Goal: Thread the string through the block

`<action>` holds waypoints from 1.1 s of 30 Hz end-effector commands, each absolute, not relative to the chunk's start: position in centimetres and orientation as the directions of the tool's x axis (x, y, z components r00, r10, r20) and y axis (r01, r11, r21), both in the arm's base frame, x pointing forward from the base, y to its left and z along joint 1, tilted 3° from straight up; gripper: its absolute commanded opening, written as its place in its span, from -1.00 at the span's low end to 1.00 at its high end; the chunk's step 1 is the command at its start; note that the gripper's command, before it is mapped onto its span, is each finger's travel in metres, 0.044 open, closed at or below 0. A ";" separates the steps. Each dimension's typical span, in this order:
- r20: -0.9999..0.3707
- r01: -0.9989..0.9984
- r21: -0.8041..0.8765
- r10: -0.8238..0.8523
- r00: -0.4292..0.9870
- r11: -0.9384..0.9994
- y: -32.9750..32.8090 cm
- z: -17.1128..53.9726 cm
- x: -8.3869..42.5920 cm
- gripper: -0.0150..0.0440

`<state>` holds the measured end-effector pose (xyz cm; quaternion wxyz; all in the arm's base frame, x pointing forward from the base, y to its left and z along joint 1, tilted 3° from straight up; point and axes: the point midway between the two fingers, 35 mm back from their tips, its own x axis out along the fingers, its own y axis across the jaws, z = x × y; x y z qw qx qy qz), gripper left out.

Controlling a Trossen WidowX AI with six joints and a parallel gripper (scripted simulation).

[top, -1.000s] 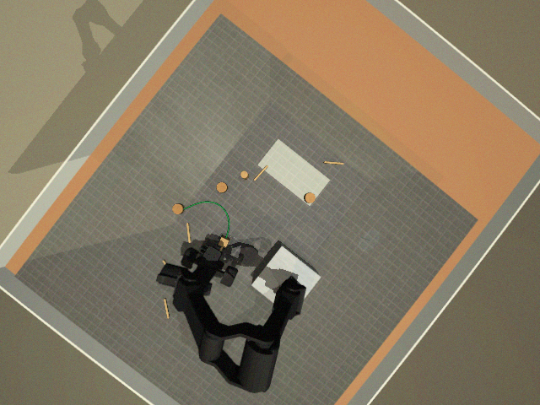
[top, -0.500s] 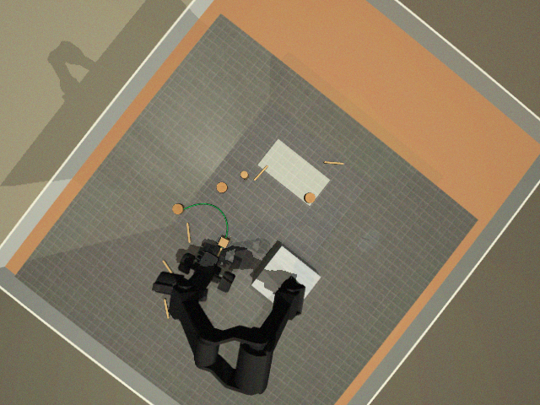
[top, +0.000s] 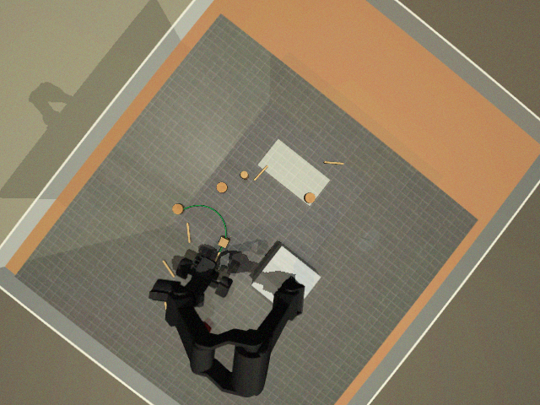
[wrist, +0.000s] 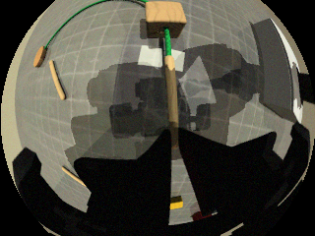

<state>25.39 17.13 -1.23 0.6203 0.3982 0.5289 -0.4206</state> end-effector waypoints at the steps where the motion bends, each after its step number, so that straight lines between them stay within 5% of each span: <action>1: -0.991 0.944 0.050 -0.098 0.087 0.326 17.7 -1.2 25.3 -0.49; 17: -0.990 0.941 0.072 -0.091 0.108 0.330 19.2 -2.4 24.6 -0.49; 25: -0.991 0.939 0.069 -0.088 0.104 0.336 19.3 -1.2 24.8 0.22; 33: -0.991 0.940 0.070 -0.088 0.105 0.335 19.2 5.8 24.2 0.22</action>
